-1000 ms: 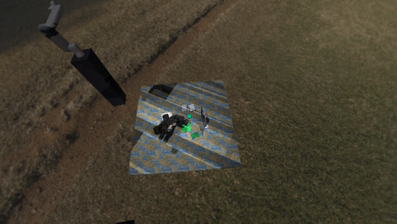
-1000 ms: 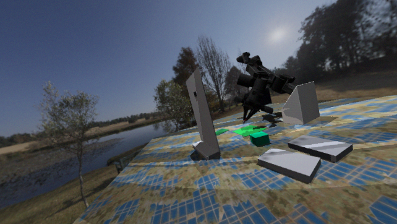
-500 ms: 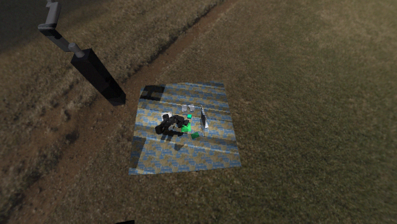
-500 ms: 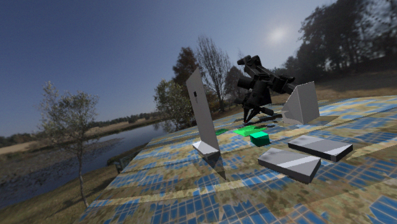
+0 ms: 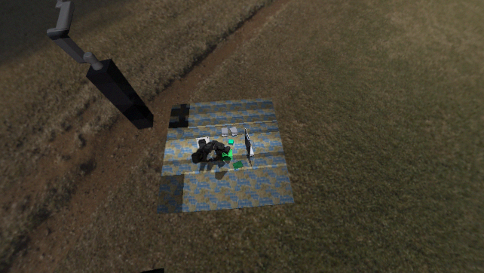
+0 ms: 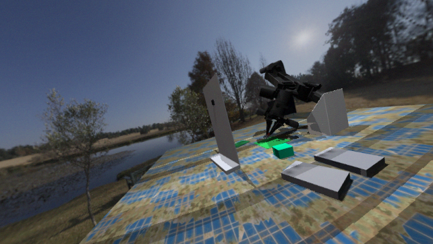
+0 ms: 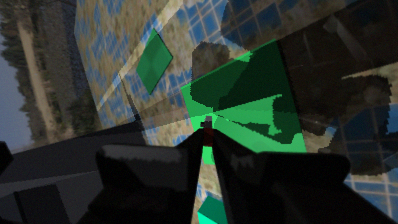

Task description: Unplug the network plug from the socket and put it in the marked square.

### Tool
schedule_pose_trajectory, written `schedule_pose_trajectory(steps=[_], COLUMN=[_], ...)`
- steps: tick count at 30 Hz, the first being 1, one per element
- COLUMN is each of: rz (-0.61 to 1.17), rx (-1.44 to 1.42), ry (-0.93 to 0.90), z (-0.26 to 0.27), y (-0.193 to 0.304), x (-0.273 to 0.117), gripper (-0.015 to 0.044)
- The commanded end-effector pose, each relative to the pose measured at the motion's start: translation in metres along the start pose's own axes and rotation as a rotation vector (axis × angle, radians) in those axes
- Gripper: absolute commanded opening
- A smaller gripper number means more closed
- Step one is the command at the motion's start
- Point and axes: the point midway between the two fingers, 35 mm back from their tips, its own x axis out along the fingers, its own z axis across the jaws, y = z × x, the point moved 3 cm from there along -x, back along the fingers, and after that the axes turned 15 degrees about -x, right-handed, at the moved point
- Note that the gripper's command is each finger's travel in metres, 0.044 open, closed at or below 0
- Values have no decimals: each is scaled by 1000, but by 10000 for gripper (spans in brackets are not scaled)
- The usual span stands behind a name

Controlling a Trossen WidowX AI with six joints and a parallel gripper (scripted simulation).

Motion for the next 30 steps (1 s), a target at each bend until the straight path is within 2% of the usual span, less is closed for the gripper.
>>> schedule_pose_trajectory(steps=[1,30], rz=[2,-8], rx=[-5,-9], ry=[-1,-9], z=[-2,-12], y=[0,-2], x=[2,11], gripper=[0,0])
